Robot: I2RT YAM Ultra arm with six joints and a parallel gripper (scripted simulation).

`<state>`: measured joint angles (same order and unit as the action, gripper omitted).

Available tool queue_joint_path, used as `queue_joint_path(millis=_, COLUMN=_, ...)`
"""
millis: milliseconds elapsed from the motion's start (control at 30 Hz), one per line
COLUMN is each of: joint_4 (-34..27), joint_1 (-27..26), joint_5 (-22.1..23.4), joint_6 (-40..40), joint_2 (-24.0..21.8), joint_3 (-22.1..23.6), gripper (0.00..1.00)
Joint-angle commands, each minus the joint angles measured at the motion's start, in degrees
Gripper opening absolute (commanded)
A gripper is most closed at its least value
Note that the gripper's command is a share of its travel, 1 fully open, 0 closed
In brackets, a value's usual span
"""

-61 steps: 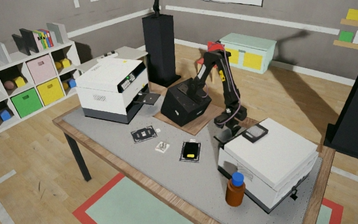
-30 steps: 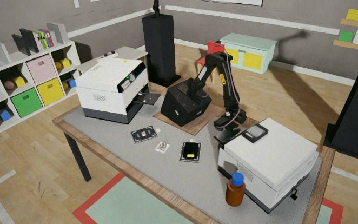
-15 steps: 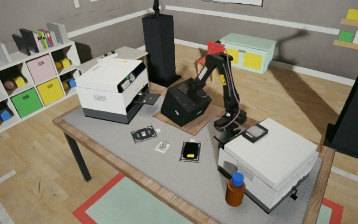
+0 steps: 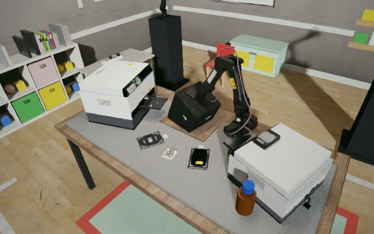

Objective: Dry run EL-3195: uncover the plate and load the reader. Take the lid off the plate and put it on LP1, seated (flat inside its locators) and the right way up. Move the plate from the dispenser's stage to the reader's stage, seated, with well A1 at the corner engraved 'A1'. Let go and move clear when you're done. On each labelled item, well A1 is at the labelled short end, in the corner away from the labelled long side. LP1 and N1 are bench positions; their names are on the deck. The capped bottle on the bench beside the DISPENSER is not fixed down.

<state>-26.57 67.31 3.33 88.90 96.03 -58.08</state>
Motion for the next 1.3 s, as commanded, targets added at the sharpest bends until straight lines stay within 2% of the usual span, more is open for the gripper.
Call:
queue_joint_path(millis=0, joint_4=0.1, joint_1=0.0, joint_5=-0.4, joint_6=0.1, joint_2=-0.2, joint_3=-0.1, gripper=0.91)
queue_joint_path(millis=267, joint_4=0.1, joint_1=0.0, joint_5=-0.4, joint_6=0.1, joint_2=-0.2, joint_3=-0.1, gripper=0.86)
queue_joint_path(millis=1267, joint_4=-0.6, joint_1=0.3, joint_5=-0.9, joint_6=0.4, joint_2=-0.6, joint_3=-0.1, gripper=0.86)
